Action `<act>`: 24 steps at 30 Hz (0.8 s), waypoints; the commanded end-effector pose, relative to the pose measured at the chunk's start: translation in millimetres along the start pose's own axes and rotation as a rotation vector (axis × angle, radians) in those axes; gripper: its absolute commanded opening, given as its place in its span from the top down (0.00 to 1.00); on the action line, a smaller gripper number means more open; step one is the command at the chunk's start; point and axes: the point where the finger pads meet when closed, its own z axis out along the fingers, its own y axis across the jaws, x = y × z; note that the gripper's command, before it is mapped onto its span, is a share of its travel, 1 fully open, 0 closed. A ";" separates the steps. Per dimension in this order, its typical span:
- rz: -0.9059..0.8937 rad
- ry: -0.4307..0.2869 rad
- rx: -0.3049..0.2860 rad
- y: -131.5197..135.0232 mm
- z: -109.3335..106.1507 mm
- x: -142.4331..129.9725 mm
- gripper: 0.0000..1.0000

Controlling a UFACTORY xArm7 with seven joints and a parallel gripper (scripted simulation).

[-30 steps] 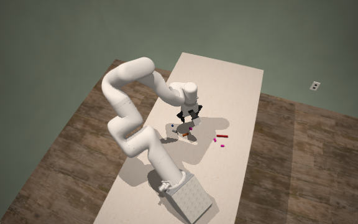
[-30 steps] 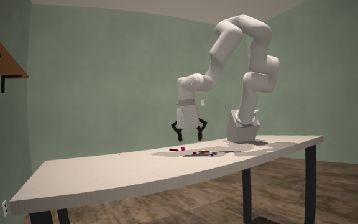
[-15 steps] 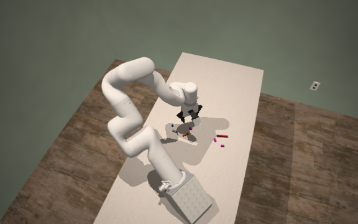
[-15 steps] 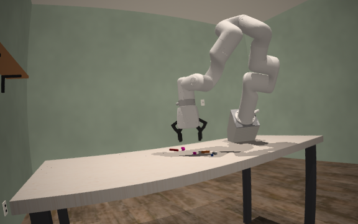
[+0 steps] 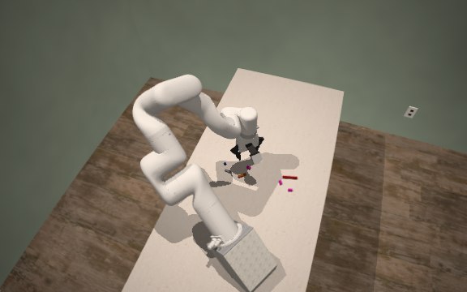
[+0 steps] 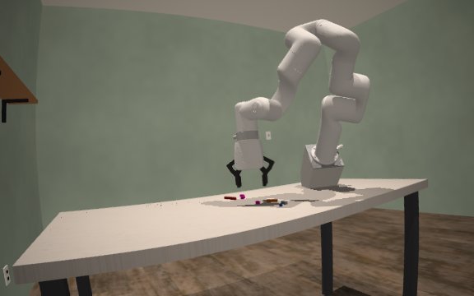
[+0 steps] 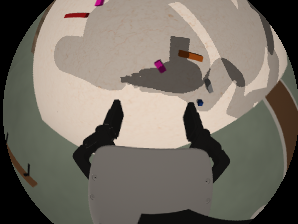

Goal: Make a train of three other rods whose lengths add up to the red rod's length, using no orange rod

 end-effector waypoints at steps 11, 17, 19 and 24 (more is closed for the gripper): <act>0.027 -0.002 0.001 0.6 -0.7 -2.1 0.00; 0.156 0.001 -0.005 9.9 1.1 -10.4 0.00; 0.242 0.003 -0.007 16.2 1.9 -16.2 0.00; 0.365 0.005 -0.009 25.1 2.5 -24.8 0.00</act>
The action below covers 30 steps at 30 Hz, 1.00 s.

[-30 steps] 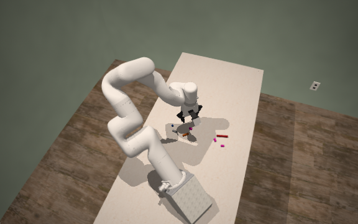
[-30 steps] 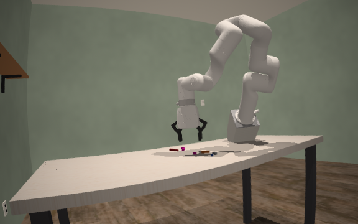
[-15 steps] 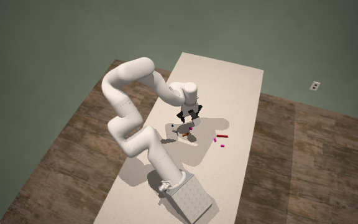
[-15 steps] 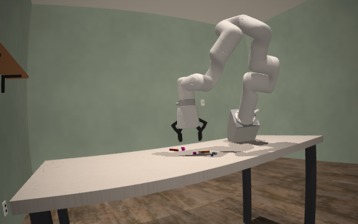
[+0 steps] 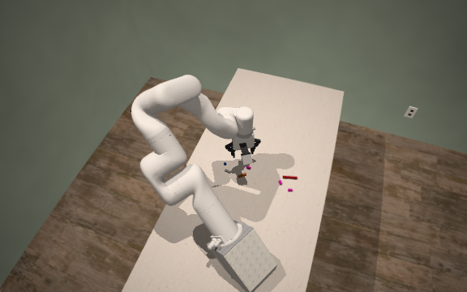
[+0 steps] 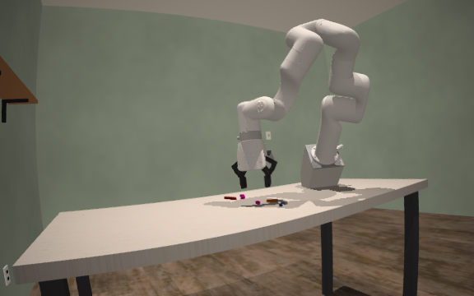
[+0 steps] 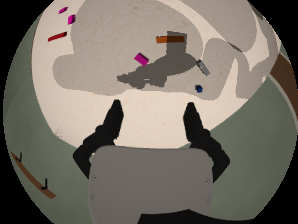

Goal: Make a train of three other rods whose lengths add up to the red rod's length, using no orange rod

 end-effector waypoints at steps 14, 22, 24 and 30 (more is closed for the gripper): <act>0.492 0.005 0.022 40.5 -1.6 -27.6 0.00; 0.561 0.001 0.025 46.6 -2.6 -31.8 0.00; 0.561 0.001 0.025 46.6 -2.6 -31.8 0.00; 0.561 0.001 0.025 46.6 -2.6 -31.8 0.00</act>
